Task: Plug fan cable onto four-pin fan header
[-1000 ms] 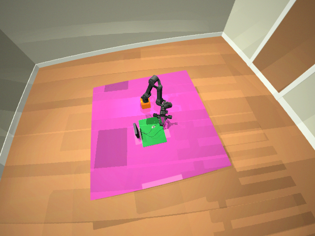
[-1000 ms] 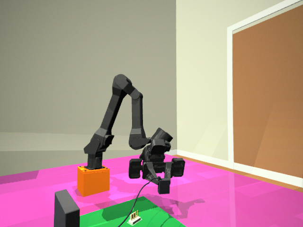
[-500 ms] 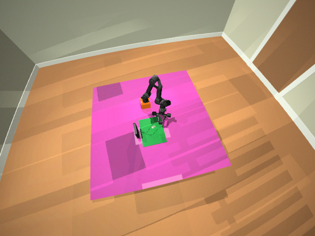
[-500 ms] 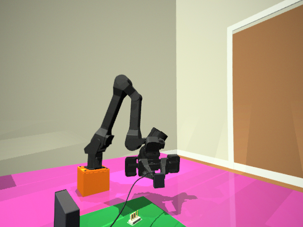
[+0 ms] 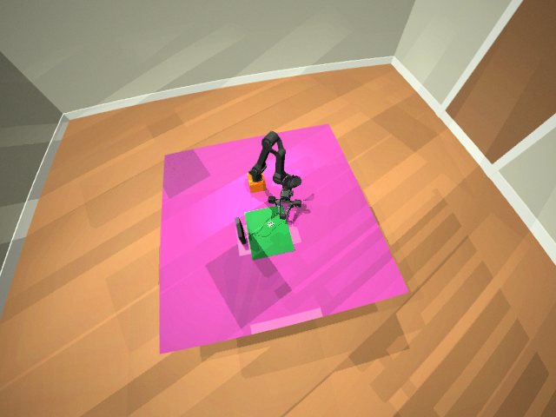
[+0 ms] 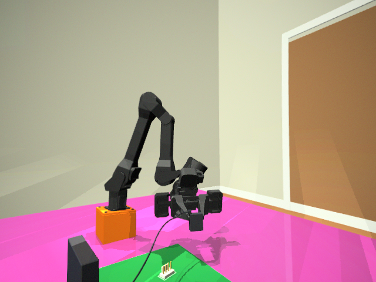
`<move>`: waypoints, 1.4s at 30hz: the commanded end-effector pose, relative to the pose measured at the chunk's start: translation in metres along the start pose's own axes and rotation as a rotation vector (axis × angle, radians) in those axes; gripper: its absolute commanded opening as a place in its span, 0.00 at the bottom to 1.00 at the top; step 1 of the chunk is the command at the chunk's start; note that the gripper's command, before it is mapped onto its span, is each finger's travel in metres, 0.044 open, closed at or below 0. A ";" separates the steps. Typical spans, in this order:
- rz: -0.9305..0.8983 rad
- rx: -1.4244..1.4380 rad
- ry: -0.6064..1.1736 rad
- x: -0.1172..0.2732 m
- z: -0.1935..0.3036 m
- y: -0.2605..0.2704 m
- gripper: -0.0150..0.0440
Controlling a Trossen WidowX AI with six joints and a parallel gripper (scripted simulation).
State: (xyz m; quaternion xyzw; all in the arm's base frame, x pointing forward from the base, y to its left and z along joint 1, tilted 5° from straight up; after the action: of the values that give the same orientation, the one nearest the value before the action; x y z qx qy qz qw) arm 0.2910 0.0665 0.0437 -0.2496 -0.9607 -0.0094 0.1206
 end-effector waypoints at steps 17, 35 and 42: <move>0.001 -0.001 0.000 0.000 0.000 -0.002 0.25; 0.001 -0.001 0.000 -0.002 0.012 -0.002 0.25; 0.001 -0.001 0.000 -0.003 0.017 -0.001 0.25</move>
State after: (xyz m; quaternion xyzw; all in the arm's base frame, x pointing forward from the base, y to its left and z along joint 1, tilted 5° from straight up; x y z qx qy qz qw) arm 0.2895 0.0653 0.0297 -0.2496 -0.9609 -0.0110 0.1195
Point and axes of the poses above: the point midway between the two fingers, 35 mm back from their tips, its own x axis back along the fingers, its own y axis across the jaws, z = x × y, the point moved 1 cm from there along x, back along the fingers, and after that the axes turned 7 degrees about x, right-handed, at the moved point
